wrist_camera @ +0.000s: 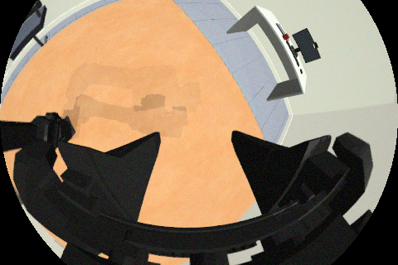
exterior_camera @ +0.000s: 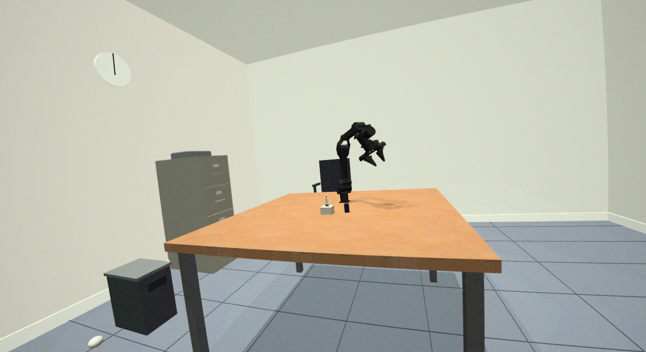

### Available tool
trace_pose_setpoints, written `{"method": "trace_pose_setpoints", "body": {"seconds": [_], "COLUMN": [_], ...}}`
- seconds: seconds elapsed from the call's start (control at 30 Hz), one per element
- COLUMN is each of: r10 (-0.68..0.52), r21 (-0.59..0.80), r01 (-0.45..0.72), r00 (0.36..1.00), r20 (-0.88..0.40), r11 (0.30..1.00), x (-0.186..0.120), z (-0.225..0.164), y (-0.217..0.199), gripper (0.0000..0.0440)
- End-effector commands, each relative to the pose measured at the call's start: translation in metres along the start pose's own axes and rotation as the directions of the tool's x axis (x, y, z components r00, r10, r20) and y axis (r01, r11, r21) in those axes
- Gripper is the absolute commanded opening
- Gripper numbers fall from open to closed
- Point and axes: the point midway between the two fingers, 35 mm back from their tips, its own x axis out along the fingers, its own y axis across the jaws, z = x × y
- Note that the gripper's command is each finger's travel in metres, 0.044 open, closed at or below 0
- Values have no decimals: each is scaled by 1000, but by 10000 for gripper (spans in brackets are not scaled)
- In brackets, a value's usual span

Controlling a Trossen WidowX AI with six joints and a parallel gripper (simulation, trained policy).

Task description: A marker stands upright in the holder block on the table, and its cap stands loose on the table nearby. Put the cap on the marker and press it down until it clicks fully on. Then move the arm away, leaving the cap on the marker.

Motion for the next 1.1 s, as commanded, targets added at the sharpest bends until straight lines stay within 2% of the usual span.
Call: {"method": "trace_pose_setpoints", "body": {"seconds": [0.0,1.07], "r10": [25,143], "r21": [18,135], "r01": [-24,-120], "r00": [999,974], "r20": [-20,-177], "r11": [1000,984], "x": [1,-4], "z": [-12,-113], "y": [4,33], "gripper": [330,327]}}
